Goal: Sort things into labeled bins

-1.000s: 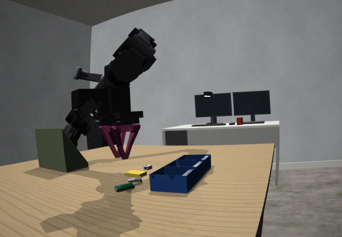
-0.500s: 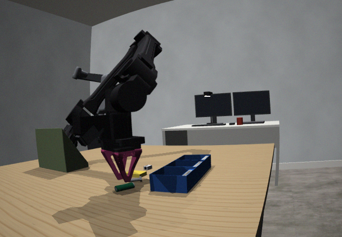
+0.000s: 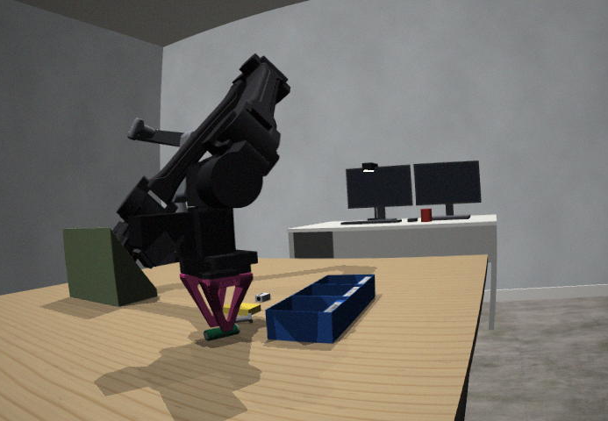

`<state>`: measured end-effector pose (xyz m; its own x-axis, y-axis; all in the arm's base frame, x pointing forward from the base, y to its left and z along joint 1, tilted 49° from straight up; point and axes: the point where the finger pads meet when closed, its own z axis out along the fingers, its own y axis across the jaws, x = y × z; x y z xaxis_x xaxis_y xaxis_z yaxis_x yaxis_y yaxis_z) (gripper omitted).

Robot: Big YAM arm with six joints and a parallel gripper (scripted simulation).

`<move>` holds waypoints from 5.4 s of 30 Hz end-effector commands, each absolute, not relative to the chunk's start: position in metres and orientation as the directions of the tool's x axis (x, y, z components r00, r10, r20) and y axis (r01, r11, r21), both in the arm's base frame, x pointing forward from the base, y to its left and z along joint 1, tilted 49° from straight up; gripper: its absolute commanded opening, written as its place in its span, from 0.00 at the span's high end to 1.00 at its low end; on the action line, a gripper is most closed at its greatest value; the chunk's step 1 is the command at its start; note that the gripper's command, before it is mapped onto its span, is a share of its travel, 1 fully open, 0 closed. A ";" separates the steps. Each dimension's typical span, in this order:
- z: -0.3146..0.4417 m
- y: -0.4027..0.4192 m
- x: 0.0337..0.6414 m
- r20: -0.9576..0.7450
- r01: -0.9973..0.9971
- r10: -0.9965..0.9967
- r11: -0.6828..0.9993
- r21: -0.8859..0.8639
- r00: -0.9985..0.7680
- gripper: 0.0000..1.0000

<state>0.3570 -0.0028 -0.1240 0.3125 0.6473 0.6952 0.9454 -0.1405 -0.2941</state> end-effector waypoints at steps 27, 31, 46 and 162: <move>-0.133 -0.004 0.359 0.694 0.946 0.647 -0.166 -0.277 0.317 0.72; -0.134 -0.006 0.360 0.695 0.948 0.648 -0.166 -0.271 0.312 0.72; -0.135 -0.004 0.356 0.696 0.948 0.647 -0.161 -0.274 0.311 0.91; -0.075 -0.049 0.377 0.696 0.959 0.662 -0.150 -0.241 0.279 0.91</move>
<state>0.3583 -0.0382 -0.0908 0.3106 0.6492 0.6943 0.9463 -0.1428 -0.2899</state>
